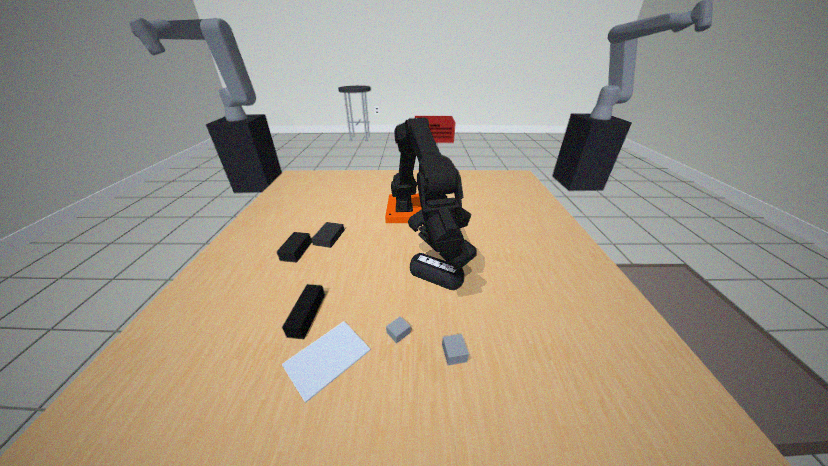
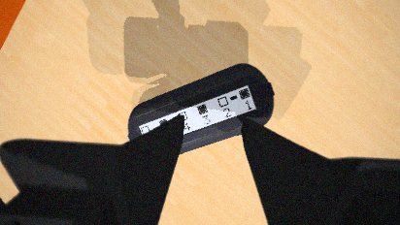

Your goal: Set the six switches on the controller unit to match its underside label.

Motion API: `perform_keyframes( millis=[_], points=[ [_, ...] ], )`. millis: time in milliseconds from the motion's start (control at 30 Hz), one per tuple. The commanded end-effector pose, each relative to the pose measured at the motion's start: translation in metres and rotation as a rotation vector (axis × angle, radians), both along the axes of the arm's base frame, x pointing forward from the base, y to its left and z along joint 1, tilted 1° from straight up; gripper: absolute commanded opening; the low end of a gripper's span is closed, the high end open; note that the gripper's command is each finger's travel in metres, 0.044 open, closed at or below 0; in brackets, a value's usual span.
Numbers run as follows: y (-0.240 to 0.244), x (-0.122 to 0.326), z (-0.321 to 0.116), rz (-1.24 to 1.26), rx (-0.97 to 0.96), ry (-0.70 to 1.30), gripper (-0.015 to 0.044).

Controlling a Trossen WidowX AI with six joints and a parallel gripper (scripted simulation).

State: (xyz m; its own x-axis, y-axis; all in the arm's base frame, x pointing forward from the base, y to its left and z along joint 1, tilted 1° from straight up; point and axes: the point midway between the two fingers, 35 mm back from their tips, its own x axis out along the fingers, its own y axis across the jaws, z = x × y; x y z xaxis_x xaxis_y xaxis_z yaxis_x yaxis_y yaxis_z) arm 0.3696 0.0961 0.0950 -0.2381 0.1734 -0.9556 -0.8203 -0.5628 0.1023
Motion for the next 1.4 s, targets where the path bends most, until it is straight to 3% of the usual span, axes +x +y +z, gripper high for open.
perform_keyframes(
  millis=[0,200,400,1367],
  points=[
    [0.010,0.000,0.000,-0.275,-0.121,-0.023,0.0289],
    [0.025,0.004,-0.003,-0.713,-0.244,-0.080,0.0440],
    [0.039,0.006,-0.003,-1.117,-0.290,-0.142,0.0440],
    [0.040,0.008,-0.025,-1.129,-0.291,-0.143,0.0440]
  ],
)
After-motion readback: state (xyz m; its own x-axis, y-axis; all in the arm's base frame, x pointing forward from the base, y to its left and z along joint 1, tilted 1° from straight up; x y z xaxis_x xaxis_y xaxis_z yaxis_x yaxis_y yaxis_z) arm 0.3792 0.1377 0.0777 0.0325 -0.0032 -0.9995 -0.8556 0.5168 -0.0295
